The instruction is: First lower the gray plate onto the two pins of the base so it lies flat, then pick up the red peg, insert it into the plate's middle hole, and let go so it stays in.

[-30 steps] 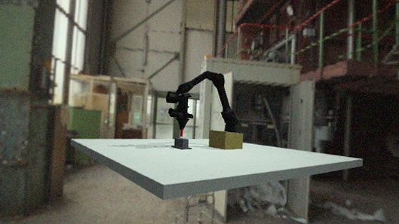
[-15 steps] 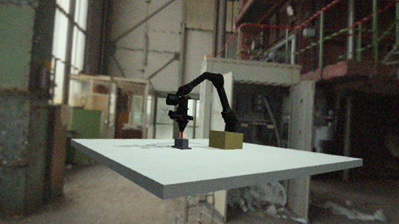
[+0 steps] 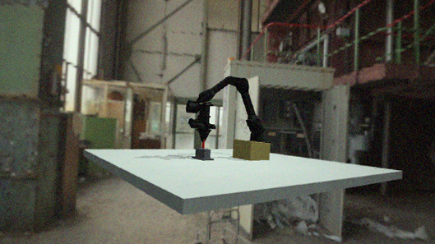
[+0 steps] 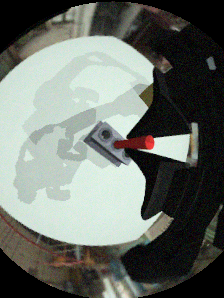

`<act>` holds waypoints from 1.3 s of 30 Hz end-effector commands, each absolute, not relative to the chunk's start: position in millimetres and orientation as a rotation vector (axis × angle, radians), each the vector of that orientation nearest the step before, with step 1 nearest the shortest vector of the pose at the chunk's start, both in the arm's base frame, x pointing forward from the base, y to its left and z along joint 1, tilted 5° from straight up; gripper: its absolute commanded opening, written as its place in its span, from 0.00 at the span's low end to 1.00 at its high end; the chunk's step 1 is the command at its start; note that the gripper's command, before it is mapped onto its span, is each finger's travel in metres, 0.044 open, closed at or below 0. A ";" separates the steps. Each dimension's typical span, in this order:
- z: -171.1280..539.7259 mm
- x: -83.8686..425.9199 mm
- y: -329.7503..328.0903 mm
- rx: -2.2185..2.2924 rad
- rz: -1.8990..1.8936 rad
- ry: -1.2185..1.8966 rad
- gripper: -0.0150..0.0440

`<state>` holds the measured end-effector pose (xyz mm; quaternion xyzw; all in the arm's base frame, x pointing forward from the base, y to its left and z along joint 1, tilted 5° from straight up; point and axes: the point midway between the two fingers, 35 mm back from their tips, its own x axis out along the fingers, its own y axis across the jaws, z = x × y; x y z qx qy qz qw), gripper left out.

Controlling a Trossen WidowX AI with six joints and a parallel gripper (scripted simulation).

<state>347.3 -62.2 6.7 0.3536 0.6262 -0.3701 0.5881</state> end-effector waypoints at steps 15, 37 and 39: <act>6.9 347.2 -62.1 0.824 -0.862 1.459 0.51; 18.8 347.8 -59.3 0.817 -0.859 1.453 0.51; 20.2 347.7 -58.9 0.817 -0.859 1.453 0.51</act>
